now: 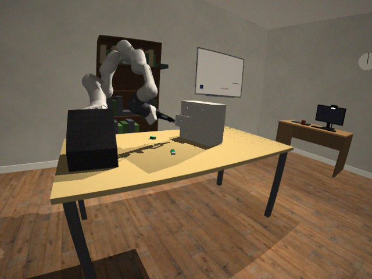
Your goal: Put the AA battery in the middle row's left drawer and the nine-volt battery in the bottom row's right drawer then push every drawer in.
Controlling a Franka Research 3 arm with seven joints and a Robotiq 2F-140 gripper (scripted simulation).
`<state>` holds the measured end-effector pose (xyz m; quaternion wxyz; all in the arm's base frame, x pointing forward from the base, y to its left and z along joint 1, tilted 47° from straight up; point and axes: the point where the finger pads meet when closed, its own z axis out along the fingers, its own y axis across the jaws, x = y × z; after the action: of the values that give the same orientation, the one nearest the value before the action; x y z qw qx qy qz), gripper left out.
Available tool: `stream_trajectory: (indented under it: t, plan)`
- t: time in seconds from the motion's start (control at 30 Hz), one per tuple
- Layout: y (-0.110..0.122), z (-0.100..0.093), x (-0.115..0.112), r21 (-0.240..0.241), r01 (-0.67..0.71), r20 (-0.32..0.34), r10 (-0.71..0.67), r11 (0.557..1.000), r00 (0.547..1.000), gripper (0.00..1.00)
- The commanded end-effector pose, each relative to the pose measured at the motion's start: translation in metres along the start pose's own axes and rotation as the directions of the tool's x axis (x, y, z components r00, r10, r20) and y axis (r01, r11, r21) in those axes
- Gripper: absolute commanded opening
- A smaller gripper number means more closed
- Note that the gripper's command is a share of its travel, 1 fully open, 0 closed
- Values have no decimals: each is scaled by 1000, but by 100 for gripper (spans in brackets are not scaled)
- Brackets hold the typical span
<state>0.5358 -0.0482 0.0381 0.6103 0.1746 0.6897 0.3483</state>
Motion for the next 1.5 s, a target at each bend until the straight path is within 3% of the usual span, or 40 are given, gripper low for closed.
stream_trajectory:
  t: [0.0,0.8,1.47]
  plan:
    - [0,1,1,1,-4,-1,4,1000,1000,0]
    - [0,3,0,1,-4,-1,4,1000,1000,0]
    - [0,22,-7,1,-4,-1,4,1000,1000,0]
